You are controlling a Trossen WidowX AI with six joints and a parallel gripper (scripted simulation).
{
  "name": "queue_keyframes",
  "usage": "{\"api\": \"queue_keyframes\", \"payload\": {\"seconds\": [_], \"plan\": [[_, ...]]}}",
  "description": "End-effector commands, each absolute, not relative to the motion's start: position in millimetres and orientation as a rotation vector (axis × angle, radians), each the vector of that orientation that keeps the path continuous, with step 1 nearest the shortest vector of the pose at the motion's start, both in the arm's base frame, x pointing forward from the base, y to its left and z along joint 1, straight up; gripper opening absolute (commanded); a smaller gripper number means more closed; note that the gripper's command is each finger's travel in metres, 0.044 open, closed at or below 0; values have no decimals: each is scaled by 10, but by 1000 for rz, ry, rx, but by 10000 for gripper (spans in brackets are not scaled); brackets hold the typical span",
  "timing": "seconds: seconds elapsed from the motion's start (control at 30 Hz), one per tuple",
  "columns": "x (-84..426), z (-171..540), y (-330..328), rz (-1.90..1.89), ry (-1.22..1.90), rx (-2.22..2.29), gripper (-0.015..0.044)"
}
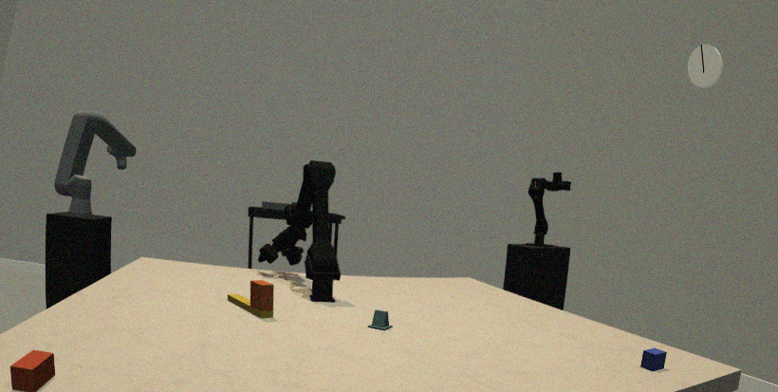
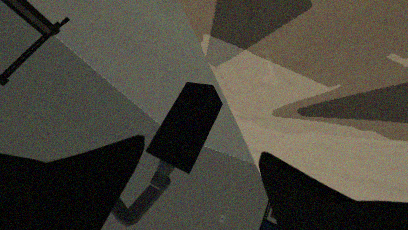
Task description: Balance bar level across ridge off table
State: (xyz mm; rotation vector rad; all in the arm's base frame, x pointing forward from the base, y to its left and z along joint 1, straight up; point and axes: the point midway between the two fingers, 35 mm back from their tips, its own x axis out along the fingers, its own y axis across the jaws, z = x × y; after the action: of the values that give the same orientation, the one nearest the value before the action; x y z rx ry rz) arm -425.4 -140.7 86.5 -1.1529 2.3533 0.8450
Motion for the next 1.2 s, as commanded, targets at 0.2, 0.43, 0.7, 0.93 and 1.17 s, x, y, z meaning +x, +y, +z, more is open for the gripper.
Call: {"api": "queue_keyframes", "payload": {"seconds": [0.2,0.43,0.7,0.93,1.17], "plan": [[-4153,881,-1628,894,2308,-1217,315],[-3935,904,-2001,984,2221,-1334,315],[-3634,924,-2396,1083,2111,-1469,315],[-3339,939,-2713,1147,2006,-1580,315],[-3023,960,-2985,1217,1897,-1683,315]]}}
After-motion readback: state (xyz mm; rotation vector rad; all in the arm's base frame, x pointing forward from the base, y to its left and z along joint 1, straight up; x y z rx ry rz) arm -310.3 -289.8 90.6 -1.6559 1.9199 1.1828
